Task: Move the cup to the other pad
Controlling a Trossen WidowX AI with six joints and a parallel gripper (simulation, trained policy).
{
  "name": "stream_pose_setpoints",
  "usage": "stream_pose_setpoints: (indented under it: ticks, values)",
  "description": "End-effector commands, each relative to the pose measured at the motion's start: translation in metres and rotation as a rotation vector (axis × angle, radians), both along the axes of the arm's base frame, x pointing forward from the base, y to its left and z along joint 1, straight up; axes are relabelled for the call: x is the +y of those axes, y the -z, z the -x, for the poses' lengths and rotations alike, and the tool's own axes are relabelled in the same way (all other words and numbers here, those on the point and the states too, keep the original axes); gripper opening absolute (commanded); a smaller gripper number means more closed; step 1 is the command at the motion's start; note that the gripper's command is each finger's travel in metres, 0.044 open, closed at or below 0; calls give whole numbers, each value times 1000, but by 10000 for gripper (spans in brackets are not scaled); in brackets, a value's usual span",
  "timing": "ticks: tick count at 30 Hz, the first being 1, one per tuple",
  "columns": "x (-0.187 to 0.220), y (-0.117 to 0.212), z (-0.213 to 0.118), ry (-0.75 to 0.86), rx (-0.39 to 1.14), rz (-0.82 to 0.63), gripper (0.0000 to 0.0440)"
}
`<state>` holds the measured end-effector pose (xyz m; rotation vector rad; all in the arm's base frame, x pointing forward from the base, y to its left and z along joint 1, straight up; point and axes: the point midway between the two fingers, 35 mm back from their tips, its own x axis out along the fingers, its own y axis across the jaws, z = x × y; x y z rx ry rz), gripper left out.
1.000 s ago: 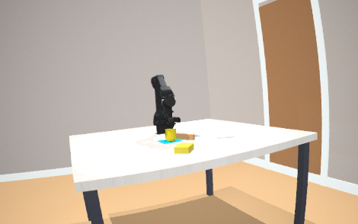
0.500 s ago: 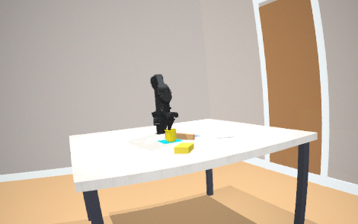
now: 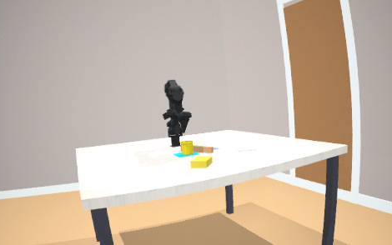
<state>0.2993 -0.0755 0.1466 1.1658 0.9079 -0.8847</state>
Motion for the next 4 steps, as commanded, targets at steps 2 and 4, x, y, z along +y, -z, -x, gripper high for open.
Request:
stream_pose_setpoints:
  ticks: [2,4]
  values:
    - [-6,-18,0,15,-32,-1,431]
    - [-8,-23,0,22,-40,-1,440]
